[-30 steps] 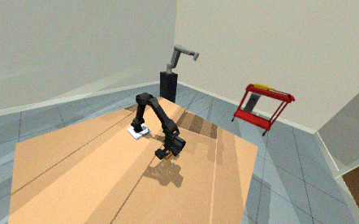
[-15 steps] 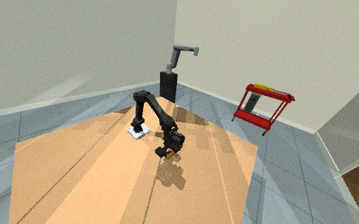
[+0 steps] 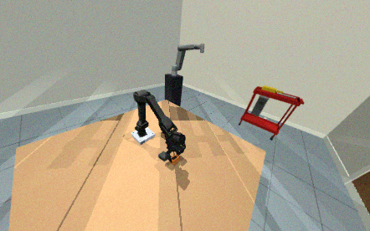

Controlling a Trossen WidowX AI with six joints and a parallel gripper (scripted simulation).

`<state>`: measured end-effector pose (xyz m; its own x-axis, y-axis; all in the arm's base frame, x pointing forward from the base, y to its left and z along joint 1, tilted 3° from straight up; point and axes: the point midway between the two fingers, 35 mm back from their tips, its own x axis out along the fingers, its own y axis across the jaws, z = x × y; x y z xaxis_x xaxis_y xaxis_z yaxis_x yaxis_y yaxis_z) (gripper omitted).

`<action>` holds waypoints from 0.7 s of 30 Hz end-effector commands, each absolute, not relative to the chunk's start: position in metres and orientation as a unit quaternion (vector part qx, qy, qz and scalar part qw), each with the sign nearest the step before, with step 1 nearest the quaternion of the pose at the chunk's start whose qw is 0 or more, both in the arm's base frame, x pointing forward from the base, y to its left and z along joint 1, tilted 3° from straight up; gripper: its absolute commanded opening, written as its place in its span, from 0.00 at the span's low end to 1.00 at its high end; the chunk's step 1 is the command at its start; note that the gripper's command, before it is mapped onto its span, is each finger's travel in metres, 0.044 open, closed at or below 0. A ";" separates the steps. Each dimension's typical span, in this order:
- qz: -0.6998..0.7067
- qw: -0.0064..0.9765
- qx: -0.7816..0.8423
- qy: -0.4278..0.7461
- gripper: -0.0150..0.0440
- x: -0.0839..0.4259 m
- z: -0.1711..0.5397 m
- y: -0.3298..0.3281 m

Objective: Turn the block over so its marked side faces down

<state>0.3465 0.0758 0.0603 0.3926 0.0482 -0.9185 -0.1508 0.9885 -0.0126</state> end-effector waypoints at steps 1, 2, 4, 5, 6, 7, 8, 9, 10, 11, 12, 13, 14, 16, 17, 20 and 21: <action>0.060 0.849 -0.048 0.523 0.25 0.345 0.061 0.075; 0.061 0.853 -0.048 0.516 0.25 0.345 0.061 0.075; 0.061 0.861 -0.047 0.503 0.25 0.344 0.061 0.074; 0.061 0.865 -0.046 0.496 0.25 0.343 0.061 0.074; 0.062 0.869 -0.045 0.489 0.25 0.343 0.061 0.074; 0.062 0.873 -0.045 0.482 0.25 0.342 0.061 0.074; 0.062 0.876 -0.044 0.475 0.25 0.342 0.062 0.074; 0.063 0.880 -0.043 0.469 0.25 0.341 0.062 0.074; 0.063 0.884 -0.043 0.462 0.25 0.340 0.062 0.074; 0.063 0.887 -0.042 0.456 0.25 0.340 0.062 0.074; 0.063 0.889 -0.042 0.452 0.25 0.339 0.062 0.073; 0.063 0.889 -0.042 0.451 0.25 0.339 0.062 0.073; 0.063 0.889 -0.042 0.451 0.25 0.339 0.062 0.073; 0.064 0.891 -0.042 0.447 0.25 0.341 0.061 0.074; 0.064 0.894 -0.041 0.442 0.25 0.342 0.059 0.074; 0.065 0.903 -0.040 0.423 0.25 0.347 0.052 0.075; 0.066 0.906 -0.040 0.417 0.25 0.349 0.050 0.076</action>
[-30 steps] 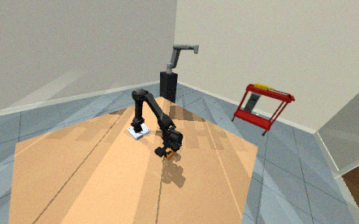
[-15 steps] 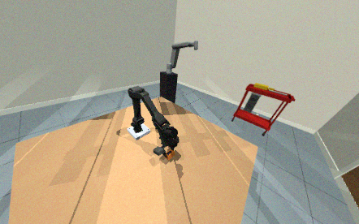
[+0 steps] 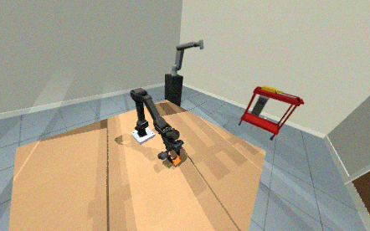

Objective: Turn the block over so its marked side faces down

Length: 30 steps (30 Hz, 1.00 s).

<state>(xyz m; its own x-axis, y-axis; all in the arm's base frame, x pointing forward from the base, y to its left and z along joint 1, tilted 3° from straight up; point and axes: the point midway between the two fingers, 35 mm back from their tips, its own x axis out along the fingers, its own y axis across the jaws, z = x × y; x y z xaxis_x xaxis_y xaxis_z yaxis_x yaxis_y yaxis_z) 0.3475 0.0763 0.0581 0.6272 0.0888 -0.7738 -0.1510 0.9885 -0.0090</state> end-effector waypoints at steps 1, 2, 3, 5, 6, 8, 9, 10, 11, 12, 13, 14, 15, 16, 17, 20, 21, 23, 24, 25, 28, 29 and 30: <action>0.066 0.909 -0.039 0.410 0.25 0.350 0.048 0.076; 0.066 0.912 -0.039 0.404 0.25 0.351 0.046 0.076; 0.067 0.914 -0.039 0.398 0.25 0.353 0.044 0.077; 0.068 0.920 -0.038 0.385 0.25 0.355 0.041 0.077; 0.068 0.922 -0.037 0.378 0.25 0.355 0.039 0.077; 0.069 0.928 -0.036 0.365 0.25 0.357 0.036 0.078; 0.069 0.930 -0.036 0.359 0.25 0.357 0.035 0.078; 0.069 0.933 -0.036 0.352 0.25 0.358 0.033 0.078; 0.069 0.935 -0.035 0.346 0.25 0.358 0.032 0.078; 0.070 0.937 -0.035 0.339 0.25 0.358 0.031 0.078; 0.070 0.940 -0.034 0.333 0.25 0.359 0.030 0.078; 0.070 0.942 -0.034 0.326 0.25 0.359 0.029 0.078; 0.070 0.944 -0.033 0.320 0.25 0.359 0.028 0.078; 0.071 0.947 -0.033 0.313 0.25 0.358 0.027 0.078; 0.071 0.949 -0.032 0.306 0.25 0.358 0.027 0.078; 0.071 0.955 -0.031 0.287 0.25 0.357 0.025 0.078; 0.072 0.957 -0.030 0.280 0.25 0.356 0.025 0.078; 0.072 0.961 -0.029 0.267 0.25 0.355 0.025 0.077; 0.072 0.962 -0.029 0.260 0.25 0.354 0.025 0.077; 0.072 0.964 -0.028 0.253 0.25 0.353 0.025 0.077; 0.072 0.969 -0.027 0.233 0.25 0.350 0.025 0.076; 0.072 0.971 -0.026 0.227 0.25 0.348 0.026 0.075; 0.072 0.972 -0.026 0.220 0.25 0.347 0.026 0.075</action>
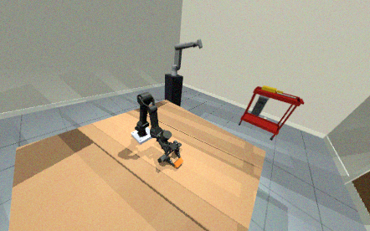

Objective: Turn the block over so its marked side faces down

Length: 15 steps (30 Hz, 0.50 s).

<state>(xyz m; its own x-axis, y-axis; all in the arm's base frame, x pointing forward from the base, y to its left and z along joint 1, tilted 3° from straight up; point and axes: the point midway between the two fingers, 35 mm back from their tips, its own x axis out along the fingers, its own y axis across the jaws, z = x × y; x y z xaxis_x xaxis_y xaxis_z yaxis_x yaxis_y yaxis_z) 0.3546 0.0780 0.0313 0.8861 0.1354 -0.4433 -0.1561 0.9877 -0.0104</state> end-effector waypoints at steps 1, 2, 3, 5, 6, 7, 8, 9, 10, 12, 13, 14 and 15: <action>0.072 0.974 -0.025 0.213 0.25 0.346 0.027 0.075; 0.073 0.975 -0.024 0.207 0.25 0.344 0.028 0.074; 0.073 0.977 -0.024 0.200 0.25 0.343 0.029 0.074; 0.073 0.979 -0.023 0.188 0.25 0.340 0.030 0.073; 0.073 0.980 -0.023 0.184 0.25 0.339 0.031 0.073; 0.073 0.980 -0.022 0.183 0.25 0.339 0.031 0.073; 0.073 0.980 -0.022 0.182 0.25 0.339 0.031 0.073; 0.073 0.981 -0.022 0.179 0.25 0.338 0.032 0.073; 0.073 0.982 -0.022 0.174 0.25 0.338 0.033 0.073; 0.073 0.982 -0.021 0.170 0.25 0.338 0.034 0.073; 0.073 0.982 -0.021 0.170 0.25 0.338 0.034 0.073; 0.073 0.982 -0.021 0.170 0.25 0.338 0.034 0.073; 0.073 0.982 -0.021 0.170 0.25 0.338 0.034 0.073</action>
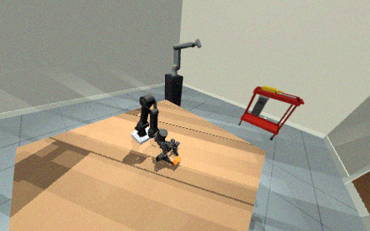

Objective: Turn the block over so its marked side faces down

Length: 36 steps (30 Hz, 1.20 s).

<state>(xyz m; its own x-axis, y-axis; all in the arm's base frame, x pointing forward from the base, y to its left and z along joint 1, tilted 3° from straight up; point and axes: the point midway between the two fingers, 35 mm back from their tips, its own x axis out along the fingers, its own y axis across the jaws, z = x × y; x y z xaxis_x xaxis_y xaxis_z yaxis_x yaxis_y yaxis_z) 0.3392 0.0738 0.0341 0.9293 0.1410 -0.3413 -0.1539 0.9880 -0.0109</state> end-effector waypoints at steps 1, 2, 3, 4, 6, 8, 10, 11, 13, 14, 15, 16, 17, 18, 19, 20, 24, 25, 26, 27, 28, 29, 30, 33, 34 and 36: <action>0.073 0.982 -0.021 0.170 0.25 0.338 0.034 0.073; 0.073 0.982 -0.021 0.170 0.25 0.338 0.034 0.073; 0.073 0.982 -0.021 0.170 0.25 0.338 0.034 0.073; 0.073 0.982 -0.021 0.170 0.25 0.338 0.034 0.073; 0.073 0.982 -0.021 0.170 0.25 0.338 0.034 0.073; 0.073 0.982 -0.021 0.170 0.25 0.338 0.034 0.073; 0.073 0.982 -0.021 0.170 0.30 0.338 0.034 0.073; 0.073 0.982 -0.021 0.170 0.34 0.338 0.034 0.073; 0.073 0.982 -0.021 0.170 0.43 0.338 0.034 0.073; 0.073 0.982 -0.021 0.170 0.48 0.338 0.034 0.073; 0.073 0.982 -0.021 0.170 0.52 0.338 0.034 0.073; 0.073 0.982 -0.021 0.170 0.57 0.338 0.034 0.073; 0.073 0.982 -0.021 0.170 0.61 0.338 0.034 0.073; 0.073 0.982 -0.021 0.170 0.65 0.338 0.034 0.073; 0.073 0.982 -0.021 0.170 0.70 0.338 0.034 0.073; 0.073 0.982 -0.021 0.170 0.74 0.338 0.034 0.073; 0.073 0.982 -0.021 0.170 0.92 0.338 0.034 0.073; 0.073 0.982 -0.021 0.170 0.97 0.338 0.034 0.073; 0.073 0.982 -0.021 0.170 1.00 0.338 0.034 0.073; 0.073 0.982 -0.021 0.170 1.00 0.338 0.034 0.073; 0.073 0.982 -0.021 0.170 1.00 0.338 0.034 0.073; 0.073 0.982 -0.021 0.170 1.00 0.338 0.034 0.073; 0.073 0.982 -0.021 0.170 1.00 0.338 0.034 0.073; 0.073 0.982 -0.021 0.170 1.00 0.338 0.034 0.073; 0.073 0.982 -0.021 0.170 1.00 0.338 0.034 0.073; 0.073 0.982 -0.021 0.170 1.00 0.338 0.034 0.073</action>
<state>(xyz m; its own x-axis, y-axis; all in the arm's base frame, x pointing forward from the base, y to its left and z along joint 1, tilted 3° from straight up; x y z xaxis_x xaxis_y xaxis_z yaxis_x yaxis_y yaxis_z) 0.3380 0.0735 0.0340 0.9302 0.1405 -0.3391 -0.1534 0.9881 -0.0115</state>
